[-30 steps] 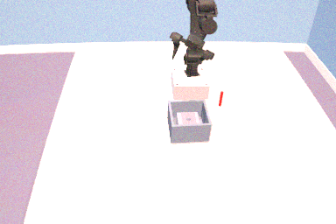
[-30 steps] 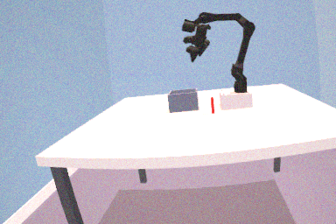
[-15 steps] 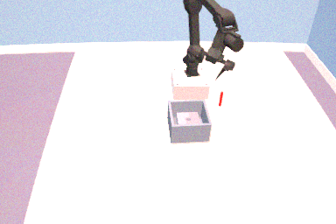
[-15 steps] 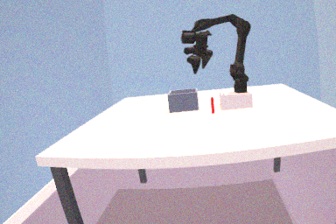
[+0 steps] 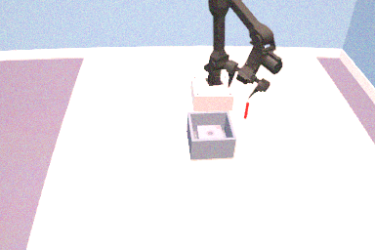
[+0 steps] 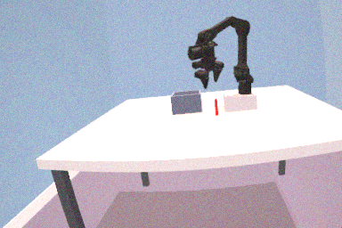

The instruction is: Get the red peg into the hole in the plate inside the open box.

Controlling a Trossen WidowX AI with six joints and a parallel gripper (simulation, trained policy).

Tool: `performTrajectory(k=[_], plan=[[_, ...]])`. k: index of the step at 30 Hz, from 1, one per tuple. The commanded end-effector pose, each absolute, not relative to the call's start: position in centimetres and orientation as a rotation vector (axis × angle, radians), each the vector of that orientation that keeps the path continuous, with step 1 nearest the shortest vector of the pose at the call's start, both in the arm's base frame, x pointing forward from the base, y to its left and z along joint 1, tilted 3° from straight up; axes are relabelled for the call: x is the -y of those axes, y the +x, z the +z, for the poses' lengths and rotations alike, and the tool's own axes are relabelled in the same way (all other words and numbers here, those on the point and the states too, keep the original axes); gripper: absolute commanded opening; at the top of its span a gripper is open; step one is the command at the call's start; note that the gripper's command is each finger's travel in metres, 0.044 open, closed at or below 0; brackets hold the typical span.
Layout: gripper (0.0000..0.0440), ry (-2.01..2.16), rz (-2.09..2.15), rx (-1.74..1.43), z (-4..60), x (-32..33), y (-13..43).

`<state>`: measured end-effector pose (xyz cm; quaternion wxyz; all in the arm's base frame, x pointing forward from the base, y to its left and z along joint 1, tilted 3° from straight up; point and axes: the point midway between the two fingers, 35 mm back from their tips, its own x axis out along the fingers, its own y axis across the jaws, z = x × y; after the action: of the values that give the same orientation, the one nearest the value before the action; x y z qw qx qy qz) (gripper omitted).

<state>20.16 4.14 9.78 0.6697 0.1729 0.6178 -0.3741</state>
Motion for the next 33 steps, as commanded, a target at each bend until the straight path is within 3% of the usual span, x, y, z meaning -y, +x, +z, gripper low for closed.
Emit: performTrajectory(k=[1,21,25,33], plan=[[0.044,0.414,-0.874,-1.401,8.5,-4.6,19.9],[0.0427,0.584,-0.879,-1.323,-0.5,-7.4,19.8],[0.0355,0.607,-0.888,-1.329,-1.5,-7.6,19.3],[0.0148,0.635,-0.886,-1.378,-1.8,-7.9,19.0]])
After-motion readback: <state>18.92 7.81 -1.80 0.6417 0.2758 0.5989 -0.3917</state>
